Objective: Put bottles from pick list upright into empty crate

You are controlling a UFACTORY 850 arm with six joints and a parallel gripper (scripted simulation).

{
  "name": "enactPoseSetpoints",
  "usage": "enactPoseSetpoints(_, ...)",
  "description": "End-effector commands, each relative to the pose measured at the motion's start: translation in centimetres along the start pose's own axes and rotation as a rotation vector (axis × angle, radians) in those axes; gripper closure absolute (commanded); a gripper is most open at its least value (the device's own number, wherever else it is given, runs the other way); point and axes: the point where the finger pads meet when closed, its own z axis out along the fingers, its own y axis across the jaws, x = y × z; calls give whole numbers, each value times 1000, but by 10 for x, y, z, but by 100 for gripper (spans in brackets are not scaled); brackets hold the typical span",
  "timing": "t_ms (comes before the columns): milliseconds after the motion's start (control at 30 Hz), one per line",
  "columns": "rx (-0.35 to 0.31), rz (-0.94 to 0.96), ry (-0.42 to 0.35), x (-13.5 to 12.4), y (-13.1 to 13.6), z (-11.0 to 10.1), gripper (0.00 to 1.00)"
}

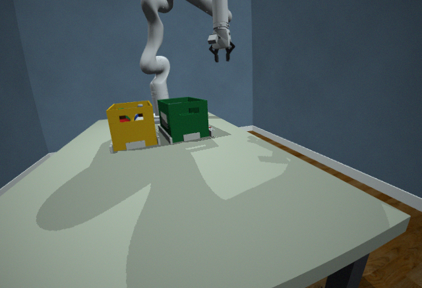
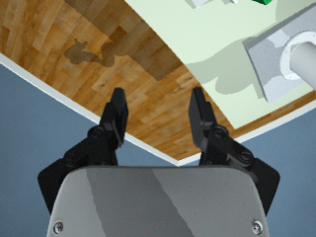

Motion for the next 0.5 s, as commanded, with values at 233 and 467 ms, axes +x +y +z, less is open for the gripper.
enactPoseSetpoints(233,2,-33,0,0,-2,4,35)
enactPoseSetpoints(467,2,-267,0,2,-11,38,35)
